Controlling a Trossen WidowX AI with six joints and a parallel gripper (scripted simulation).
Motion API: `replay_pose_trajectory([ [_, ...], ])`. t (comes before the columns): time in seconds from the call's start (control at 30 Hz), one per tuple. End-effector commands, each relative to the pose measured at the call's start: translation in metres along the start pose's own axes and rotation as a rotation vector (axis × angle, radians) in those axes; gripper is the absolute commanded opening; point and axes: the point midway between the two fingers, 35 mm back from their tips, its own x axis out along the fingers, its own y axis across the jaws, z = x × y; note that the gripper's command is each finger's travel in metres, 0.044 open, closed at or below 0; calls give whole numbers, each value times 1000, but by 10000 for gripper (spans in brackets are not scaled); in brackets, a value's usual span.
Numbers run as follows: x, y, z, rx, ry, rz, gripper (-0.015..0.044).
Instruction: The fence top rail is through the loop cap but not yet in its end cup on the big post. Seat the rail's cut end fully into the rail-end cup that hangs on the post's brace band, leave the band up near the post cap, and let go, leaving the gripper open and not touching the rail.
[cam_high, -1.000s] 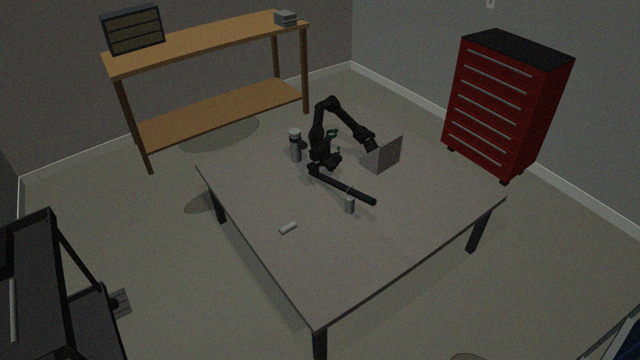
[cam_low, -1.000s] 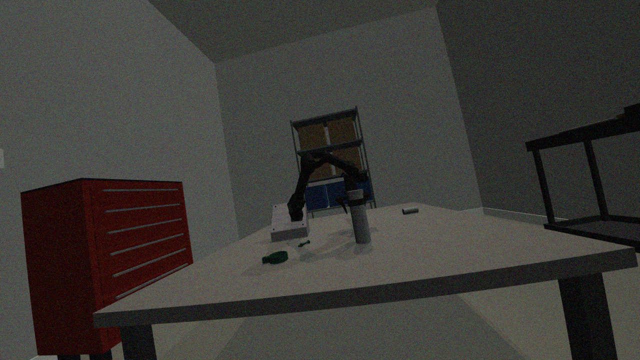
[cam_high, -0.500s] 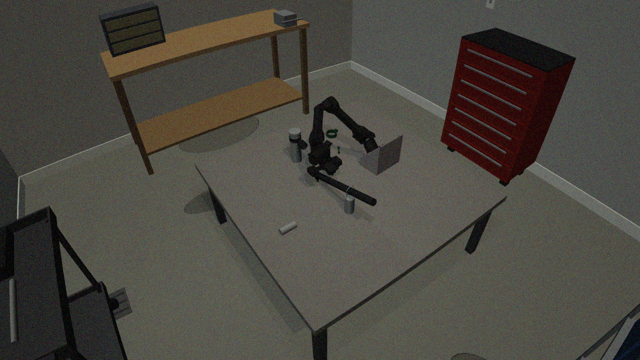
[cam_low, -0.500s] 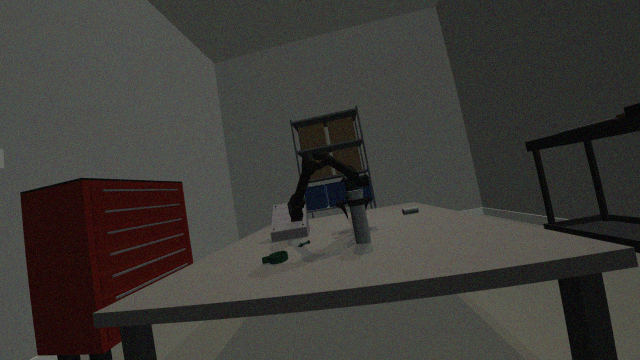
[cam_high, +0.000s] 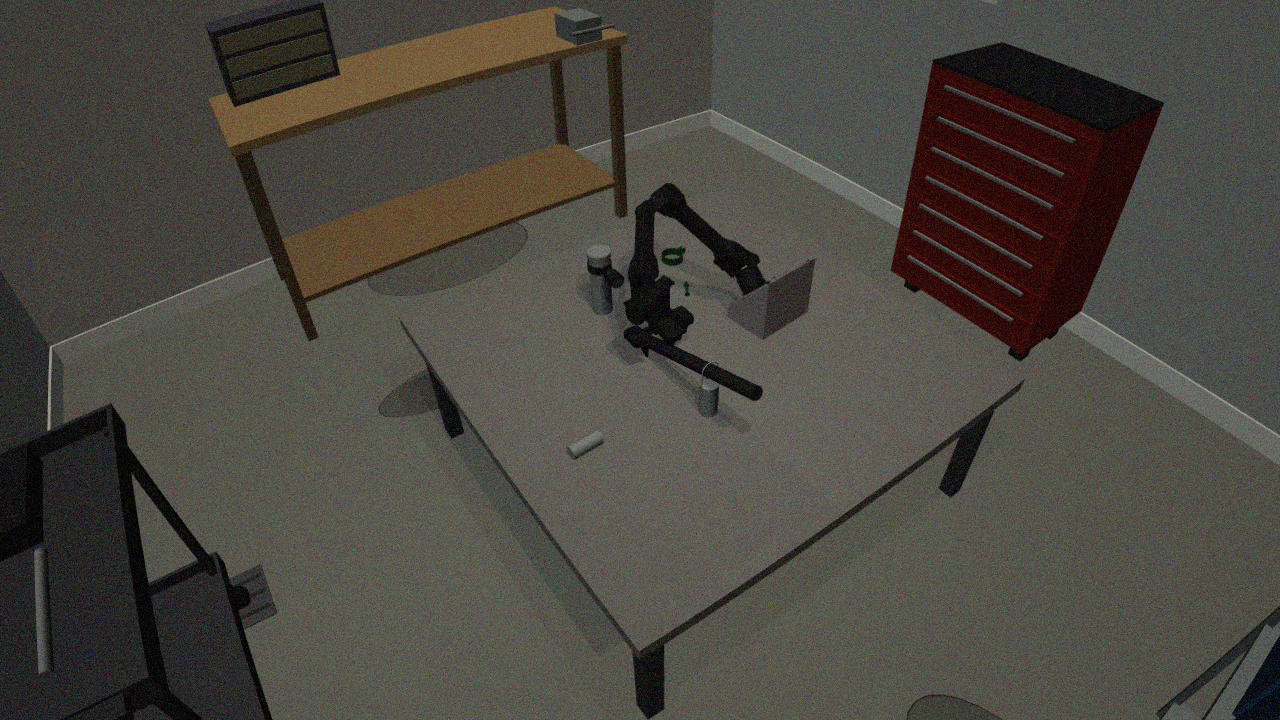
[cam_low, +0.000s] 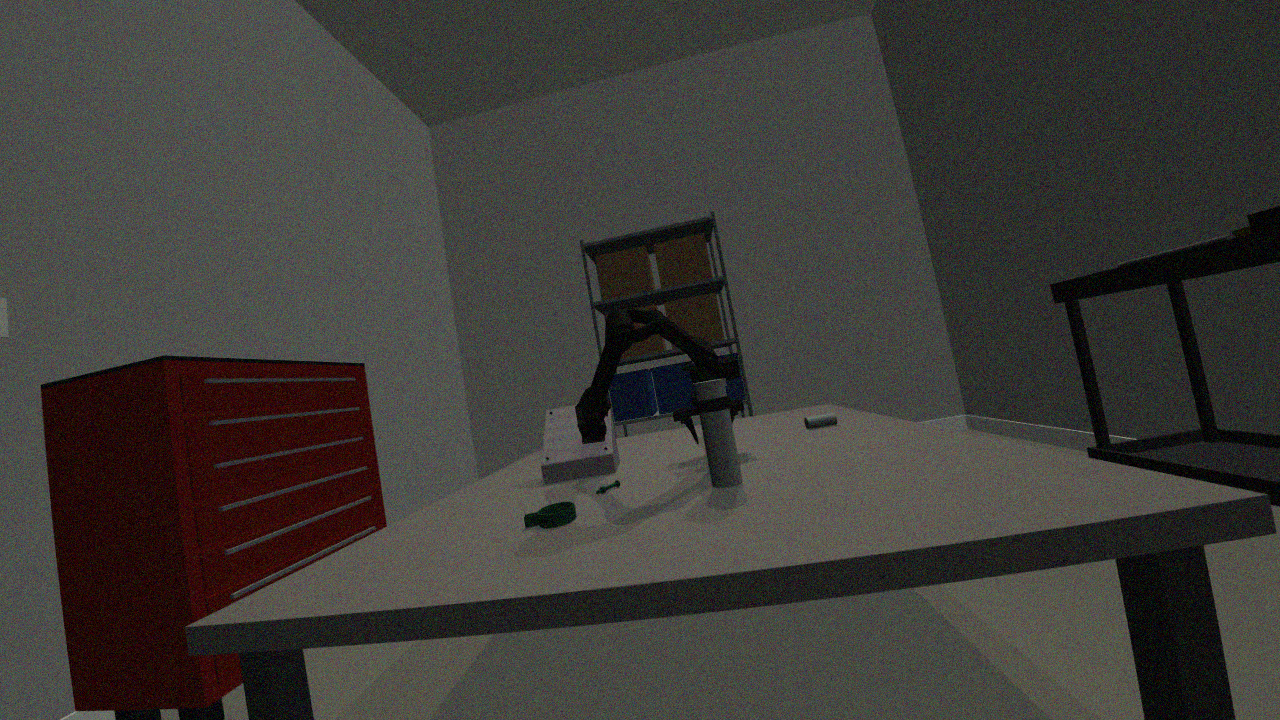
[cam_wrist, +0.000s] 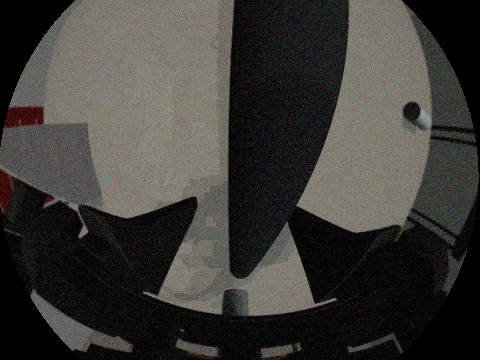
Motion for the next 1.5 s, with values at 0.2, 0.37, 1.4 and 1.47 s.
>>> replay_pose_trajectory([
  [0.2, 2, 0, -1, -3, 6, 0, 190],
  [0.37, 2, 0, -1, -3, 6, 0, 157],
  [1.4, -55, -2, -20, -5, 232, 31, 0],
  [1.47, -62, -3, -22, -7, 261, 26, 0],
])
